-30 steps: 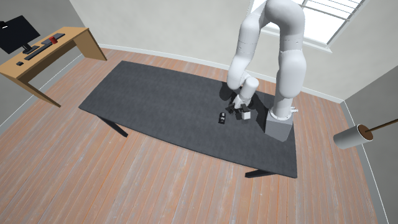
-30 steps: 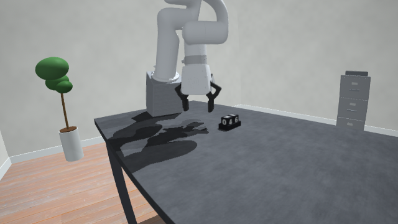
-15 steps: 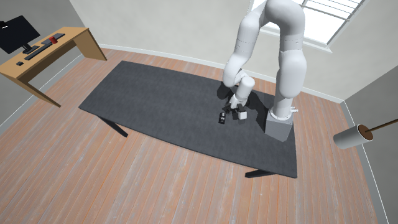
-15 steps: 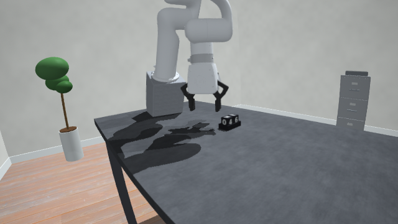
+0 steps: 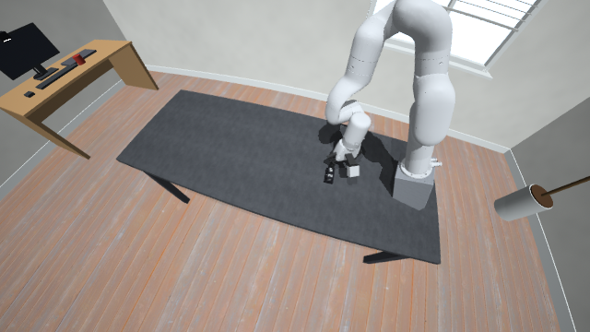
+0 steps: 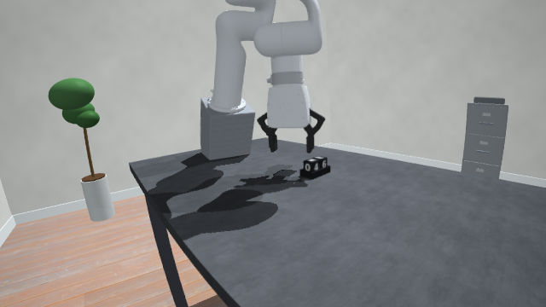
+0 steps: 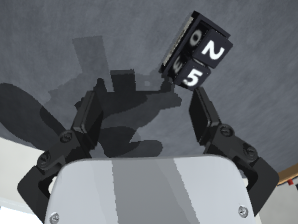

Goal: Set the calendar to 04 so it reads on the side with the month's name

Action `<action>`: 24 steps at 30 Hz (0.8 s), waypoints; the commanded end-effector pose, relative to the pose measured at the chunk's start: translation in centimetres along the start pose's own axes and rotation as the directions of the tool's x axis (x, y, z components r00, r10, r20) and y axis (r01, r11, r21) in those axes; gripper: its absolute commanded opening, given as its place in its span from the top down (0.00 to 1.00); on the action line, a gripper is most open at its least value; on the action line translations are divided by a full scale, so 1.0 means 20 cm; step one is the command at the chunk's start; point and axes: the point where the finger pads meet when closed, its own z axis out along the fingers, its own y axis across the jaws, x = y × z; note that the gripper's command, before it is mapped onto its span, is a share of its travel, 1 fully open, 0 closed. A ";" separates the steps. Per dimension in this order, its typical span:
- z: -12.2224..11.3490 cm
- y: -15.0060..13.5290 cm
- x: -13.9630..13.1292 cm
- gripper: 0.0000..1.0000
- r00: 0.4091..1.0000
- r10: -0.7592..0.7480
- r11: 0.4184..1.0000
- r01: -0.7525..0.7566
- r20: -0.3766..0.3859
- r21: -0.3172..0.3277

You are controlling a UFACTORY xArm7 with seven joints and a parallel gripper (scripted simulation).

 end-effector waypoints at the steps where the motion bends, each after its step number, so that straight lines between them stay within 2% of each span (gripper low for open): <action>1: 0.00 0.03 0.00 0.00 1.000 0.000 1.000 0.000 0.006 0.013; 6: -0.01 0.13 -0.02 0.00 1.000 0.000 1.000 0.000 0.006 0.013; 24: -0.03 0.30 -0.04 0.00 1.000 0.000 1.000 0.000 0.006 0.013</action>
